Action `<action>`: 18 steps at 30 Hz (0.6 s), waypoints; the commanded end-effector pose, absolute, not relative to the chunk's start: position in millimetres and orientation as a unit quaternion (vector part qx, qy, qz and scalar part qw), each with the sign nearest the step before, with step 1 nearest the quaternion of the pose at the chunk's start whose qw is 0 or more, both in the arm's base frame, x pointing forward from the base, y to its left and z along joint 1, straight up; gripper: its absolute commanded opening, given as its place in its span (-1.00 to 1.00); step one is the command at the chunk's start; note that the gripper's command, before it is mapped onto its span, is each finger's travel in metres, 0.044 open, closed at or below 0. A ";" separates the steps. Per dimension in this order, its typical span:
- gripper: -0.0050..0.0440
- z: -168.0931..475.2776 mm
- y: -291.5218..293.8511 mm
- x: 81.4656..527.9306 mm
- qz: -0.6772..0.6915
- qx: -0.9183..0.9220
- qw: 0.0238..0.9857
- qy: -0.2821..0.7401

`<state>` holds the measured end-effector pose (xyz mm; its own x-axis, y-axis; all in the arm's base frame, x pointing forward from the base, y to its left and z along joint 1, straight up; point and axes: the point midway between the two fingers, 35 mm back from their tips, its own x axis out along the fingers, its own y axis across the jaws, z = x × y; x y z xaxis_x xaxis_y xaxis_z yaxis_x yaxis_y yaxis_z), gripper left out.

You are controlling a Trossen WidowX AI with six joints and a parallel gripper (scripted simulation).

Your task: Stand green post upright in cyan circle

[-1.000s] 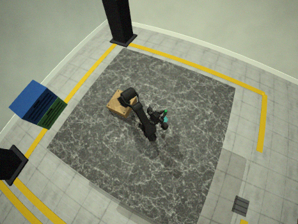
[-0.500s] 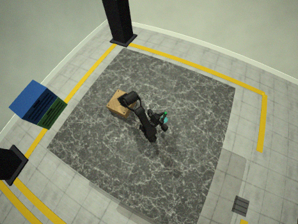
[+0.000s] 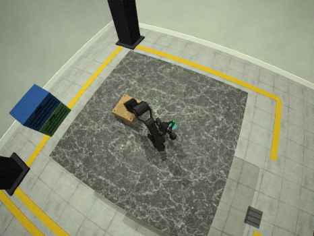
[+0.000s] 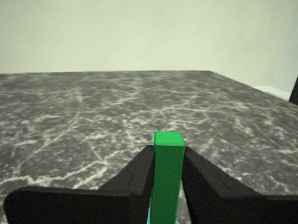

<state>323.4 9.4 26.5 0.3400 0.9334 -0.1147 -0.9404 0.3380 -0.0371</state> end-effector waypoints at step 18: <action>-0.70 -0.6 16.2 325.7 0.575 -0.058 0.816 0.034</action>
<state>325.0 13.1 2.5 0.3359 0.9340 -0.1220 -0.9418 0.3313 -0.0565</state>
